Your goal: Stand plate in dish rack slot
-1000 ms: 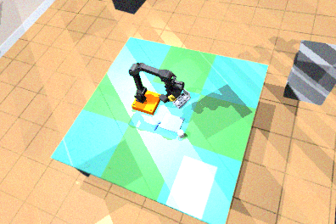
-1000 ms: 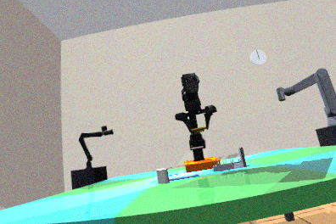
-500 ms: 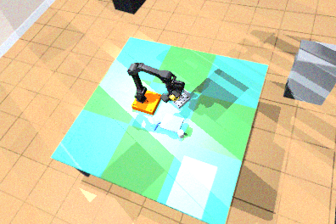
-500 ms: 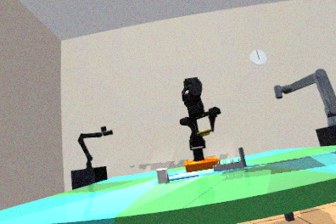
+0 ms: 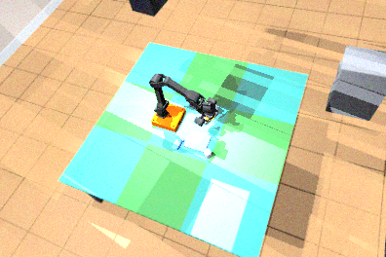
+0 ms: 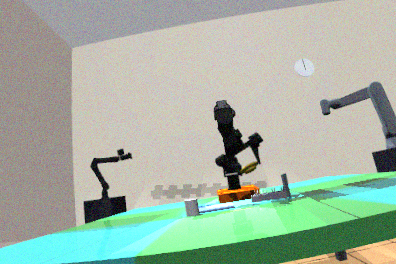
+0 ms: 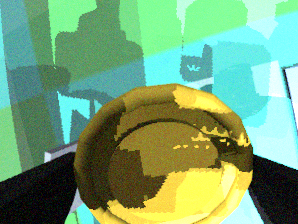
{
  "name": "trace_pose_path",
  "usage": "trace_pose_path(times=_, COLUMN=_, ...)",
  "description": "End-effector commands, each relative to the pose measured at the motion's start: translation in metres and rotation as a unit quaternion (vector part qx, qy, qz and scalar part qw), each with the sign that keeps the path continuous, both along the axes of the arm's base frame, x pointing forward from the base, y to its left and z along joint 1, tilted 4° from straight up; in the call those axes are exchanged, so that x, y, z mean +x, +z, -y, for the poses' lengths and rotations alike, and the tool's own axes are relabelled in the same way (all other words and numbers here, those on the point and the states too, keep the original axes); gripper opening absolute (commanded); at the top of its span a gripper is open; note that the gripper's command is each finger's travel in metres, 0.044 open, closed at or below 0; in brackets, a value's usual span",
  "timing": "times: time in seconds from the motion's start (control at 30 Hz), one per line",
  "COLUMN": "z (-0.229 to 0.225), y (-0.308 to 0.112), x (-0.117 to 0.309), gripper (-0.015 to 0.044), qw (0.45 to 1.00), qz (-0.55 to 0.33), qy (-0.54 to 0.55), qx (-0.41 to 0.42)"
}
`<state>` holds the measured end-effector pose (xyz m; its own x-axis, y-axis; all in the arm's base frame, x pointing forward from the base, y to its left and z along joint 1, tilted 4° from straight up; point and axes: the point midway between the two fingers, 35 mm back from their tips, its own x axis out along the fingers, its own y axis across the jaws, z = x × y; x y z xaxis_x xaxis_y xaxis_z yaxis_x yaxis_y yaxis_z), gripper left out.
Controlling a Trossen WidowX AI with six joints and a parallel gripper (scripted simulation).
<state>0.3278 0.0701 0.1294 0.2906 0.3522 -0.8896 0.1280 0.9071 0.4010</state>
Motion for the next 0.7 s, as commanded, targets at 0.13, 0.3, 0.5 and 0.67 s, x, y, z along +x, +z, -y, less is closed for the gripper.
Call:
trace_pose_path(times=0.13, z=-0.005, y=-0.019, x=0.023, gripper=0.0000, qw=0.995, qz=0.068, qy=0.039, qx=0.056)
trace_pose_path(times=0.3, z=-0.006, y=-0.028, x=0.033, gripper=0.0000, qw=0.988, qz=0.110, qy=0.063, qx=0.084)
trace_pose_path(times=0.5, z=-0.006, y=-0.038, x=0.040, gripper=0.0000, qw=0.976, qz=0.164, qy=0.094, qx=0.113)
trace_pose_path(times=0.67, z=-0.005, y=-0.044, x=0.043, gripper=0.0000, qw=0.961, qz=0.209, qy=0.120, qx=0.134)
